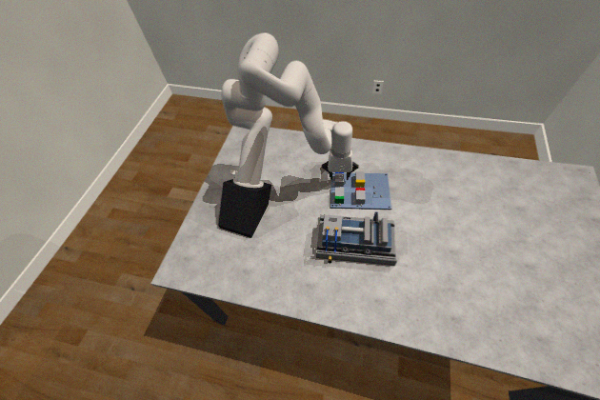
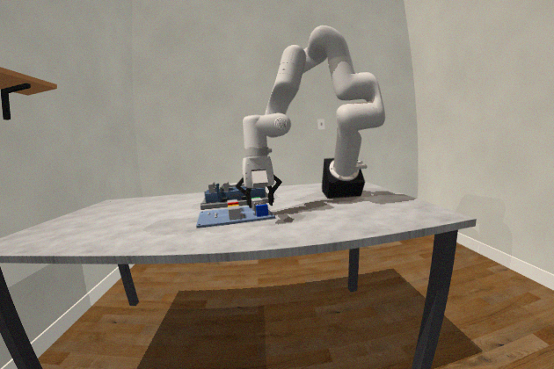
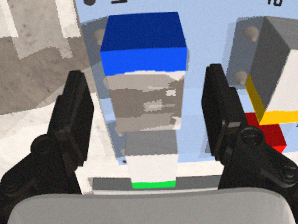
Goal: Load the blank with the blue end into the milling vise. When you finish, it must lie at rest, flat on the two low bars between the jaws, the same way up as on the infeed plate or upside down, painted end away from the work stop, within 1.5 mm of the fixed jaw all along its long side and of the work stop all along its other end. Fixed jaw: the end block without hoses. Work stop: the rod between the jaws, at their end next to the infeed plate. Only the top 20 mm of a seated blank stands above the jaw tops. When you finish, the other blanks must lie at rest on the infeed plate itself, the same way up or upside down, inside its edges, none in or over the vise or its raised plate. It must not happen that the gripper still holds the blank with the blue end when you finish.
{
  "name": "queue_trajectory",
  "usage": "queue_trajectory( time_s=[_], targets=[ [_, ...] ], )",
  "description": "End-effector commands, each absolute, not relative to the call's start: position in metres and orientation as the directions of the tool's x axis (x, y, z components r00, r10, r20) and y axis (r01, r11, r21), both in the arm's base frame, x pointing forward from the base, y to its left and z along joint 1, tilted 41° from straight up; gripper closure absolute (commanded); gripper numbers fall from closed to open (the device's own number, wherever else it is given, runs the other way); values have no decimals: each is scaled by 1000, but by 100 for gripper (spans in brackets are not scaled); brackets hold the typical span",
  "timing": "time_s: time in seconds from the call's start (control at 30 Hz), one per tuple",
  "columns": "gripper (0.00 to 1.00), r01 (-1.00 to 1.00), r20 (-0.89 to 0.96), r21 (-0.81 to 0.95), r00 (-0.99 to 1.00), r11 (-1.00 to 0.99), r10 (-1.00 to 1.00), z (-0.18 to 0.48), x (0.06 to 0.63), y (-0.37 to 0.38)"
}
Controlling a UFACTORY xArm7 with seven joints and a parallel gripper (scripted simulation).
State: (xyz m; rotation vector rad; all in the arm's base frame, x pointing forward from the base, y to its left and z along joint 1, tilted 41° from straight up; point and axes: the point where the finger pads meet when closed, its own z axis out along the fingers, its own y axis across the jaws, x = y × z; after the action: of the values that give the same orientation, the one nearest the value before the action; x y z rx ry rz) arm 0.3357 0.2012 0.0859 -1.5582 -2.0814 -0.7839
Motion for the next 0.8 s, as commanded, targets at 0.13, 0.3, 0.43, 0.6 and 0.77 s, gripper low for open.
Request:
queue_trajectory(
  time_s=[0.13,0.3,0.43,0.6,0.77],
  targets=[
    [28,960,633,187,-281,210,722,84,337,203],
    [28,960,633,187,-281,210,722,82,338,205],
    [28,960,633,187,-281,210,722,82,338,205],
    [28,960,633,187,-281,210,722,82,337,204],
    [28,960,633,187,-281,210,722,83,337,204]
  ],
)
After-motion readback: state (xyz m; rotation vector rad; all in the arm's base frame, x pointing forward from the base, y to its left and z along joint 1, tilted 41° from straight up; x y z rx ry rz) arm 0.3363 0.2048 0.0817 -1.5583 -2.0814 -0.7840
